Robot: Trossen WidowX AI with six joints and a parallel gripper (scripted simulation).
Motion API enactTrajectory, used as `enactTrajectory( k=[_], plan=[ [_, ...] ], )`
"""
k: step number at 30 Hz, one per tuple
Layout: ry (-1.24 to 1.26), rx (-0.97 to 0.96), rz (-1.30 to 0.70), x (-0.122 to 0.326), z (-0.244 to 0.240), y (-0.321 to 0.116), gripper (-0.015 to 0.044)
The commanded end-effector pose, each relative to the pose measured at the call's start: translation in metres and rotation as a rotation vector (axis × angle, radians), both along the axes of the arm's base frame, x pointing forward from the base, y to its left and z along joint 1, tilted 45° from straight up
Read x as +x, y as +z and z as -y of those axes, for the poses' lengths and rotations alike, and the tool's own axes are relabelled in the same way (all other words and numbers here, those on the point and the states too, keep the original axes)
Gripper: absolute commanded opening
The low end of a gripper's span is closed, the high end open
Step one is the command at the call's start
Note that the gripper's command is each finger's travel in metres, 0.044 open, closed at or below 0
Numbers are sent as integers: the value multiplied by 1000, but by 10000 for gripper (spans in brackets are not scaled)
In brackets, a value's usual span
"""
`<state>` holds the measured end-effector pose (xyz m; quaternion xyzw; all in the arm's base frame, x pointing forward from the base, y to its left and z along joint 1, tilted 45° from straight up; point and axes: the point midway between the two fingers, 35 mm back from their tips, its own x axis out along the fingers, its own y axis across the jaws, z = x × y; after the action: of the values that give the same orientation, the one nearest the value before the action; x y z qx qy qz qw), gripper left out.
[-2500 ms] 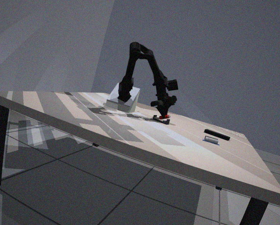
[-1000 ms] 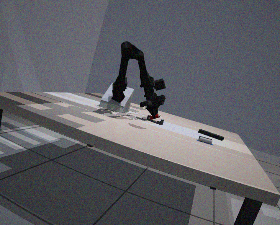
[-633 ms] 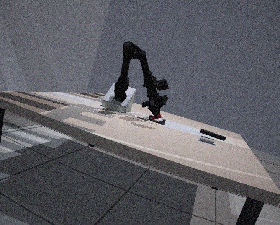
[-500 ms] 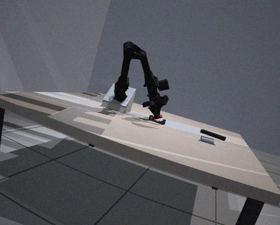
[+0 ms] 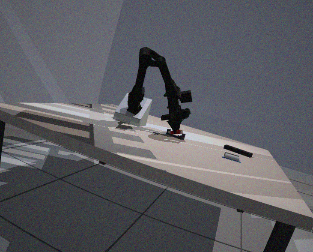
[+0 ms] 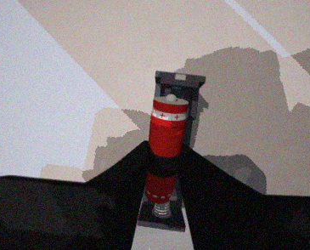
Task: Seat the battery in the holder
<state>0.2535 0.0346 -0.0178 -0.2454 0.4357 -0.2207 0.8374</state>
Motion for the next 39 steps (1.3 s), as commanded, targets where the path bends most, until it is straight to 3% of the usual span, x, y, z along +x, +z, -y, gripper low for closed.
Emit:
enactTrajectory(
  k=[1, 39],
  plan=[
    [-20, 12, -42, -2, 1, -6, 63],
    [-201, 73, -233, 5, 8, -3, 63]
  ],
)
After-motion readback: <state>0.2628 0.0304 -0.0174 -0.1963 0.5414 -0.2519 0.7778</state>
